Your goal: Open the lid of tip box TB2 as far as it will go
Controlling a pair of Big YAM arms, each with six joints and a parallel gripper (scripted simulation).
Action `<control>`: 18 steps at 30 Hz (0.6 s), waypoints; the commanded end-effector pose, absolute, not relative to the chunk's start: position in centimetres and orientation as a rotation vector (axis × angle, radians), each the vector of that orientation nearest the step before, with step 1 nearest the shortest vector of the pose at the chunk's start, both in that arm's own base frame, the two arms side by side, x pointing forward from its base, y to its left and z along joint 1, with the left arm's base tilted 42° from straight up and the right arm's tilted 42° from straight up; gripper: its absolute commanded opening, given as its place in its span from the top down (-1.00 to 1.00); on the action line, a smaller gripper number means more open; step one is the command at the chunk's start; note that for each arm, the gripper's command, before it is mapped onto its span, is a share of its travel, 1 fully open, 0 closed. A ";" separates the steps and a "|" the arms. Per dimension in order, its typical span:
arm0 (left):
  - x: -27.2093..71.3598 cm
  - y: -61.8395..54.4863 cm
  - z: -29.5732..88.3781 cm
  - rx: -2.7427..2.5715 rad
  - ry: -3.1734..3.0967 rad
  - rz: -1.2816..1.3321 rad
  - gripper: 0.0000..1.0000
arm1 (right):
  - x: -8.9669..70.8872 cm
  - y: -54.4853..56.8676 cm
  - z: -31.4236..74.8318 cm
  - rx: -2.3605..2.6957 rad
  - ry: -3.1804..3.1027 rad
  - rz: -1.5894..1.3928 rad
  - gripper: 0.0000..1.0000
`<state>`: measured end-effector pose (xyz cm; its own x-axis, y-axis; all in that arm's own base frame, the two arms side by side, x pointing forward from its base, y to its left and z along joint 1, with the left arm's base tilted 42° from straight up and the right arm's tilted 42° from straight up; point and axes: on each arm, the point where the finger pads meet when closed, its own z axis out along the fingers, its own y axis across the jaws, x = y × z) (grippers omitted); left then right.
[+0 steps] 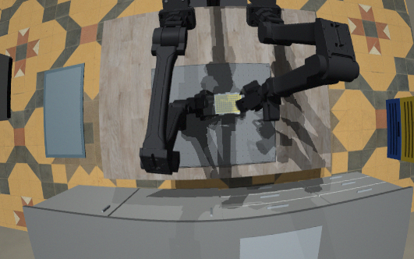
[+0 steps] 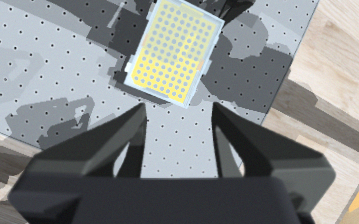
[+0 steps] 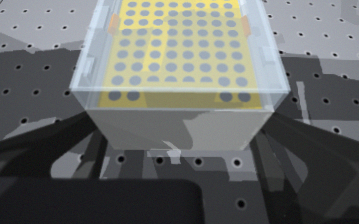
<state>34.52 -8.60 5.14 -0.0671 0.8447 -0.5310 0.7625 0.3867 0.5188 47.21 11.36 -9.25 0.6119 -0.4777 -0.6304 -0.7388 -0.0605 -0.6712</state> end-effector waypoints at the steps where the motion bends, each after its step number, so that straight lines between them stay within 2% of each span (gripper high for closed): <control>1: 37.8 -7.8 3.1 1.082 2.003 0.106 0.13 | 47.1 11.2 -9.1 -1.701 1.019 0.292 -0.67; 18: 39.8 -2.6 -9.7 0.139 2.275 0.221 0.13 | 47.1 11.2 -9.1 -1.701 1.019 0.292 -0.67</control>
<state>39.47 -1.66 -8.32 -0.6695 0.3796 -0.6385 0.2149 0.9218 0.3227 47.21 11.36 -9.25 0.6119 -0.4777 -0.6304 -0.7388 -0.0605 -0.6712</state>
